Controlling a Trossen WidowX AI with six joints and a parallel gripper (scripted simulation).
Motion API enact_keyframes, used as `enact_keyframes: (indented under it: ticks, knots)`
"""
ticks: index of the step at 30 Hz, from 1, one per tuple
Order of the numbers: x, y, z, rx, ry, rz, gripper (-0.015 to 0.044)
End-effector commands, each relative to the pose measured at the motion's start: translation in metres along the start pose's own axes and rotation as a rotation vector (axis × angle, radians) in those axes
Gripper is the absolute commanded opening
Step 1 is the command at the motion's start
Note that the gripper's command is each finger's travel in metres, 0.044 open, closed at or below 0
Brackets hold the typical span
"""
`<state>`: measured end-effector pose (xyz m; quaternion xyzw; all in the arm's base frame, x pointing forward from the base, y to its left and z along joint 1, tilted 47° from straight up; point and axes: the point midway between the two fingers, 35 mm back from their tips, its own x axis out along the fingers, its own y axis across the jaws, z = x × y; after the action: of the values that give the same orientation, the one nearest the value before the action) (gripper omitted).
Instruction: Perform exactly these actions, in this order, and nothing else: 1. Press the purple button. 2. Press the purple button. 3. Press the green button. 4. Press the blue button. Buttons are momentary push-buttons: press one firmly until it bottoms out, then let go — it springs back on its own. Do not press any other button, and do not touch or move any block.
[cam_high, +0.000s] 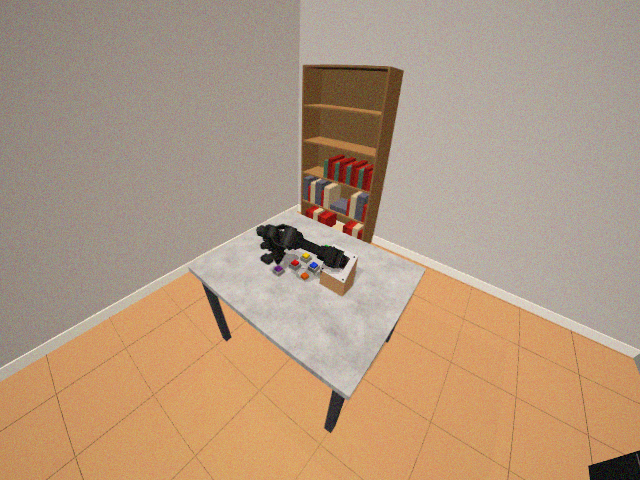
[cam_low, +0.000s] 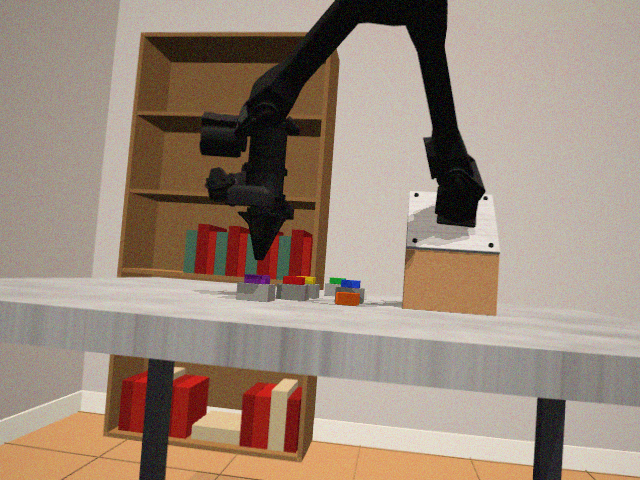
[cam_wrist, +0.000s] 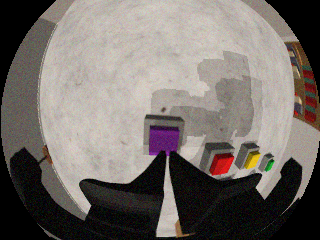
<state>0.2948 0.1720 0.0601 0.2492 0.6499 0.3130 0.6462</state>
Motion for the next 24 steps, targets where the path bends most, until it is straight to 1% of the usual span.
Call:
enact_keyframes:
  ticks: [1, 16, 24]
  knots:
    - [0.005, 0.001, 0.000, -0.005, 0.002, 0.003, 0.0020]
    - [0.029, 0.002, 0.000, -0.005, 0.002, 0.005, 0.0020]
    - [0.030, 0.002, 0.000, -0.005, 0.002, 0.005, 0.0020]
